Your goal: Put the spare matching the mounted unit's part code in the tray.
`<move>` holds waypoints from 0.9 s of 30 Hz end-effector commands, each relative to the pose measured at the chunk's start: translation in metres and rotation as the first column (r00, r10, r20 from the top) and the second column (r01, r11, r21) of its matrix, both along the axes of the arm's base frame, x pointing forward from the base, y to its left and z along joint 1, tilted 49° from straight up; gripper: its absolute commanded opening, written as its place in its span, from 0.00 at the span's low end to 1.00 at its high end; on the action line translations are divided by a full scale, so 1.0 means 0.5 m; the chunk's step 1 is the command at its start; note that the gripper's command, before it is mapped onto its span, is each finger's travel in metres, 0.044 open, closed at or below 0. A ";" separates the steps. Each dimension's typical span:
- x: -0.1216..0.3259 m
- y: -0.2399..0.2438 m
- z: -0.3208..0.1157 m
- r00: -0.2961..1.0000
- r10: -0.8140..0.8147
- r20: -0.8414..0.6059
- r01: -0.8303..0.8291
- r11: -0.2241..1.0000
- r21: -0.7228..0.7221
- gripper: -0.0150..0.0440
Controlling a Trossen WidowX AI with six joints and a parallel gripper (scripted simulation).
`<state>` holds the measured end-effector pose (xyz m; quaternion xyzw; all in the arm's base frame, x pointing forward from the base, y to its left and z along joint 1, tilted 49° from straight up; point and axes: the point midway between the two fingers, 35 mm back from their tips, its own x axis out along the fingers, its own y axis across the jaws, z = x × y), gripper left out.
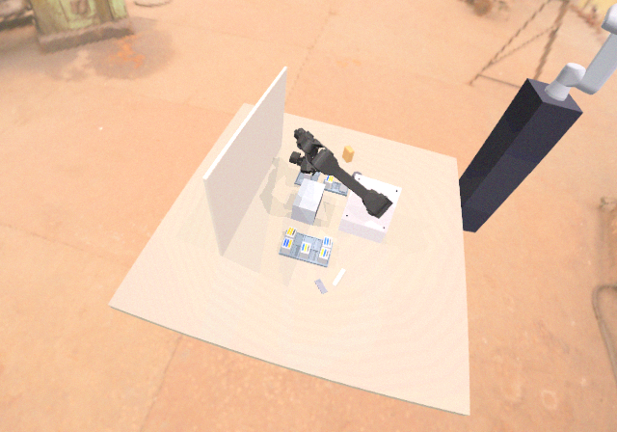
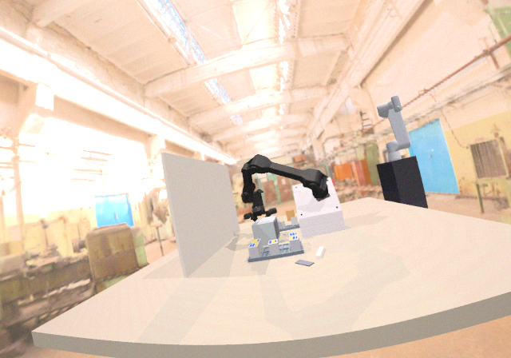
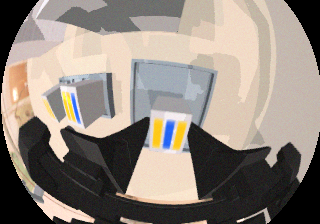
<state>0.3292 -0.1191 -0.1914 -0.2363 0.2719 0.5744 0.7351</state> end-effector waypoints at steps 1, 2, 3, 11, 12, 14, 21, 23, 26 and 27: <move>0.000 -0.002 0.001 1.000 -0.002 0.001 0.002 1.000 0.000 0.79; 0.000 -0.002 0.001 1.000 -0.002 0.001 0.002 1.000 0.000 0.83; 0.000 -0.002 0.001 1.000 -0.002 0.001 0.002 1.000 0.000 0.88; -0.020 -0.096 0.080 1.000 -0.009 -0.001 0.009 1.000 -0.004 1.00; -0.029 -0.122 0.105 1.000 -0.010 -0.001 0.010 1.000 -0.003 1.00; -0.043 -0.152 0.137 1.000 -0.011 -0.001 0.011 1.000 0.000 1.00; -0.039 -0.155 0.134 1.000 -0.028 0.007 0.028 1.000 -0.004 1.00; -0.039 -0.155 0.134 1.000 -0.028 0.007 0.028 1.000 -0.004 1.00; -0.039 -0.155 0.134 1.000 -0.028 0.007 0.028 1.000 -0.004 1.00; -0.039 -0.155 0.134 1.000 -0.028 0.007 0.028 1.000 -0.004 1.00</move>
